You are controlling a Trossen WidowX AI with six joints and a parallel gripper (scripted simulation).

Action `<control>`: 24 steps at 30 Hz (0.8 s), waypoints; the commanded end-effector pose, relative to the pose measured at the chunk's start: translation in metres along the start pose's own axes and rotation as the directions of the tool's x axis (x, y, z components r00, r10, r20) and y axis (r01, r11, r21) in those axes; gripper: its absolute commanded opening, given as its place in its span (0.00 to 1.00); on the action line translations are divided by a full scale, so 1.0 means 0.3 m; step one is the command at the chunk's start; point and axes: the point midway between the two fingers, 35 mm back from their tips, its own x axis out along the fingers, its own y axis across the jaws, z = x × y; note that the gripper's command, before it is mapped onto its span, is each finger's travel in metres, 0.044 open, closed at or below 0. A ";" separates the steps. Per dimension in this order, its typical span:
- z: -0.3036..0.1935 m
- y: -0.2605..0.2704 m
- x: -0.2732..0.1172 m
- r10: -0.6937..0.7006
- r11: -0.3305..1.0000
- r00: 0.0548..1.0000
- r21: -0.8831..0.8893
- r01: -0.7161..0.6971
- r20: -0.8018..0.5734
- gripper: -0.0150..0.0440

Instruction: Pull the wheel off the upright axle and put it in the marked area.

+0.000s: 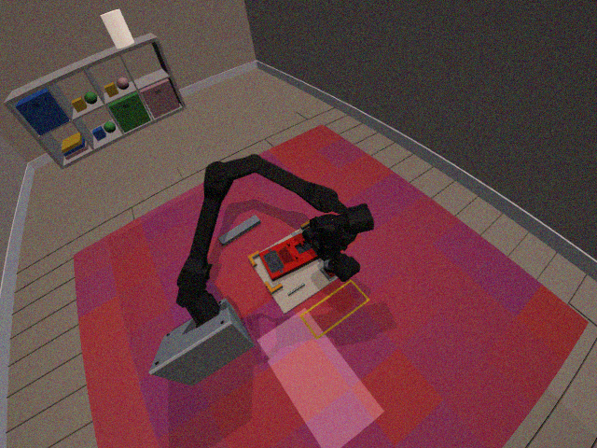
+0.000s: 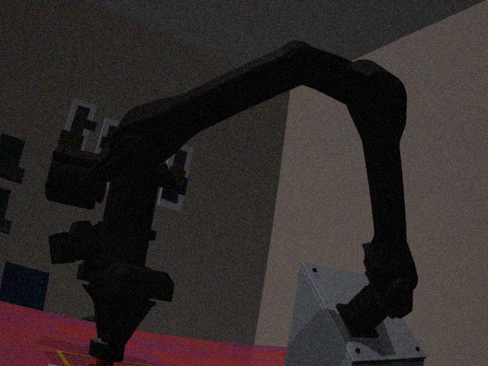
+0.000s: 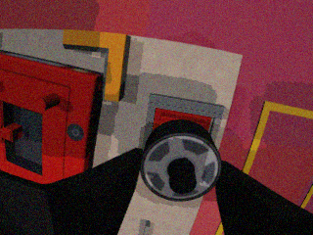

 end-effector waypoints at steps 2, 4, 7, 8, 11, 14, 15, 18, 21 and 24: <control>0.002 -0.003 -0.012 -0.002 1.000 1.000 -0.002 0.002 0.004 0.25; 0.002 -0.003 -0.014 -0.002 1.000 1.000 -0.002 0.002 0.004 0.25; 0.002 -0.003 -0.017 -0.002 1.000 1.000 -0.002 0.002 0.005 0.25; 0.002 -0.003 -0.018 -0.002 1.000 1.000 -0.002 0.002 0.005 0.25; 0.002 -0.003 -0.022 -0.002 1.000 1.000 -0.002 0.002 0.005 0.25; 0.002 -0.003 -0.025 -0.001 1.000 1.000 -0.002 0.001 0.006 0.25; 0.002 -0.003 -0.026 -0.001 1.000 1.000 -0.002 0.001 0.006 0.25; 0.002 -0.003 -0.029 -0.001 1.000 1.000 -0.002 0.001 0.006 0.25; 0.002 -0.003 -0.033 -0.001 1.000 1.000 -0.002 0.001 0.007 0.25; 0.002 -0.003 -0.036 -0.001 1.000 1.000 -0.001 0.001 0.007 0.25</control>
